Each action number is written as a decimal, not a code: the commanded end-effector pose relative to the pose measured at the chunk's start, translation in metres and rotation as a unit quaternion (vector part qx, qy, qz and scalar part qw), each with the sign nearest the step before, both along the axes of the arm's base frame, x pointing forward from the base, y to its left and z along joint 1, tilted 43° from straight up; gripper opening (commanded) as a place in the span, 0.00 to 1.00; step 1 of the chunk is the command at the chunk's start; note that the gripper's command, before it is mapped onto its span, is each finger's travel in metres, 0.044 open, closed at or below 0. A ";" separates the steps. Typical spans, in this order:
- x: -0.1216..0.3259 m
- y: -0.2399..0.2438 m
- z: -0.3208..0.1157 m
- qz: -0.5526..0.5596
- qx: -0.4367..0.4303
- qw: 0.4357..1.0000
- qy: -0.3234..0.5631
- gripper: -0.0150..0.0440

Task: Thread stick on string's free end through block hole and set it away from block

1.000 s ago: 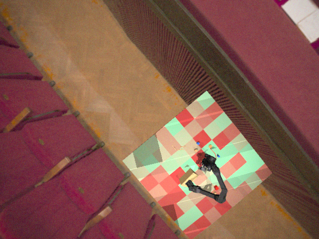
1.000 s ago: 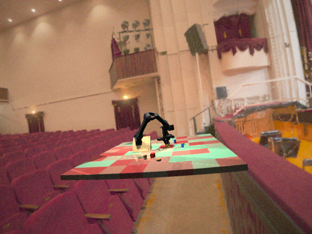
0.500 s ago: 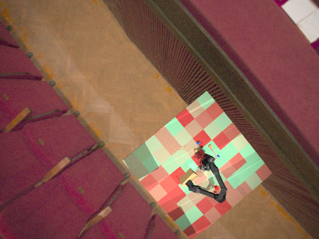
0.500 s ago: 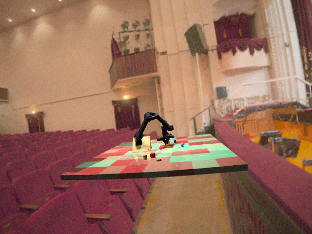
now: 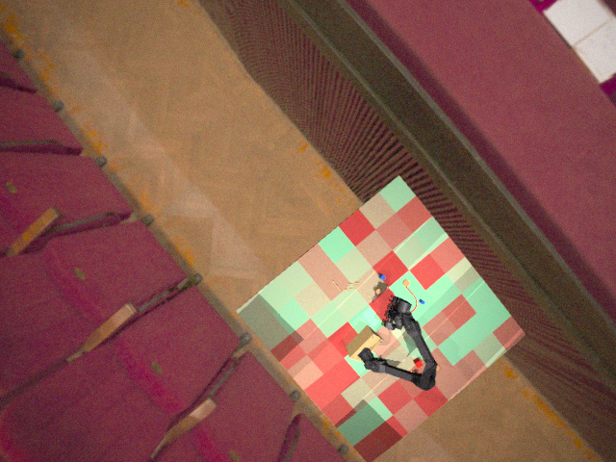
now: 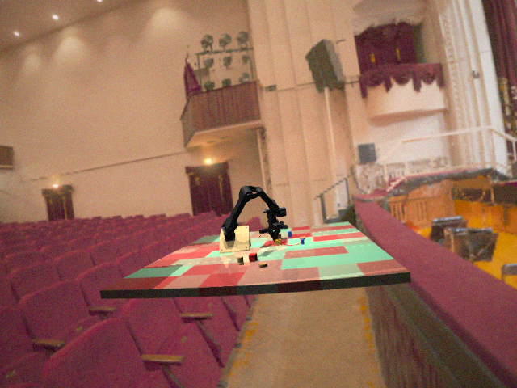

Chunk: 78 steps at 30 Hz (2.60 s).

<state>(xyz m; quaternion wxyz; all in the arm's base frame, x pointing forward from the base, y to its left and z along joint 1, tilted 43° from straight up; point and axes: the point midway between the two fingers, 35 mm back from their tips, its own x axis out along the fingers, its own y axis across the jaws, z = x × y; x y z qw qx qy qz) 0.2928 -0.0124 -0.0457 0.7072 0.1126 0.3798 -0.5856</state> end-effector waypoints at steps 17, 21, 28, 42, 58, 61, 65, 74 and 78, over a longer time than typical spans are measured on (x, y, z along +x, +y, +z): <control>-0.011 0.017 -0.016 -0.001 0.001 1.000 0.000 0.25; -0.013 0.021 -0.019 -0.001 0.001 1.000 0.000 0.25; -0.017 0.028 -0.025 -0.002 0.001 1.000 0.001 0.25; -0.023 0.042 -0.037 -0.004 0.000 1.000 0.004 0.25; -0.028 0.057 -0.051 -0.007 -0.001 1.000 0.008 0.25; -0.029 0.059 -0.051 -0.007 -0.002 1.000 0.009 0.25; -0.031 0.060 -0.053 -0.005 -0.001 1.000 0.008 0.25; -0.037 0.058 -0.068 0.003 0.003 1.000 0.003 0.25; -0.036 0.059 -0.066 0.003 0.001 1.000 0.002 0.43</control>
